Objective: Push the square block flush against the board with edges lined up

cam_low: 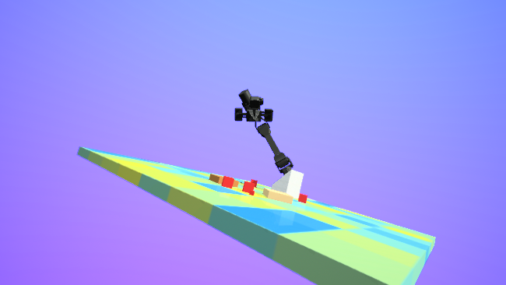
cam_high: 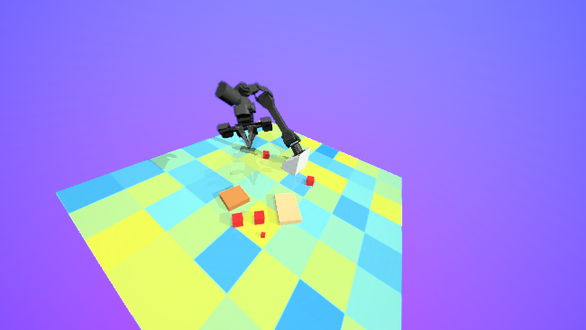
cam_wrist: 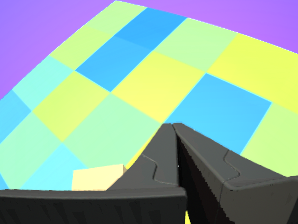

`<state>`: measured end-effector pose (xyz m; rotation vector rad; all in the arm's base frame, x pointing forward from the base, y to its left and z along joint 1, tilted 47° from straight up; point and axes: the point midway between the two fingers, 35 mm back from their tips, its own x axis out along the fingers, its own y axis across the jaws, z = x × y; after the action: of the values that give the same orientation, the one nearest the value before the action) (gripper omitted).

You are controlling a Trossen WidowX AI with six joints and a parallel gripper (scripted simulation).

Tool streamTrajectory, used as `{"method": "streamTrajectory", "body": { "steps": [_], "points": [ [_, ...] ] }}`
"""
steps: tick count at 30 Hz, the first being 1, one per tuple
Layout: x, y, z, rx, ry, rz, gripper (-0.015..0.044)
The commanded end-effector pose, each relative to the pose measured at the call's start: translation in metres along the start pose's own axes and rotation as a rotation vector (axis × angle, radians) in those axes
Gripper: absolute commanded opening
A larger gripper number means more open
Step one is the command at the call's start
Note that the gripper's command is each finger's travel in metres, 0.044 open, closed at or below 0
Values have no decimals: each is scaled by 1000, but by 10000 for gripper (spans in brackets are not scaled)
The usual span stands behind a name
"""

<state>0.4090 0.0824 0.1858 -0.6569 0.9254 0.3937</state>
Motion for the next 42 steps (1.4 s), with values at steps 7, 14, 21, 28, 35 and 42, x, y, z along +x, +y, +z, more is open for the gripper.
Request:
{"method": "streamTrajectory", "body": {
  "steps": [7, 14, 21, 28, 35, 42],
  "points": [
    [67, -8, -44, 70, 317, -60, 0],
    [107, -10, -81, 85, 538, -119, 0],
    [143, -10, -122, 69, 758, -193, 0],
    [172, -8, -163, 17, 959, -275, 0],
    [179, -8, -174, 3, 997, -293, 0],
    [205, -21, -218, 2, 999, -295, 0]
  ]
}}
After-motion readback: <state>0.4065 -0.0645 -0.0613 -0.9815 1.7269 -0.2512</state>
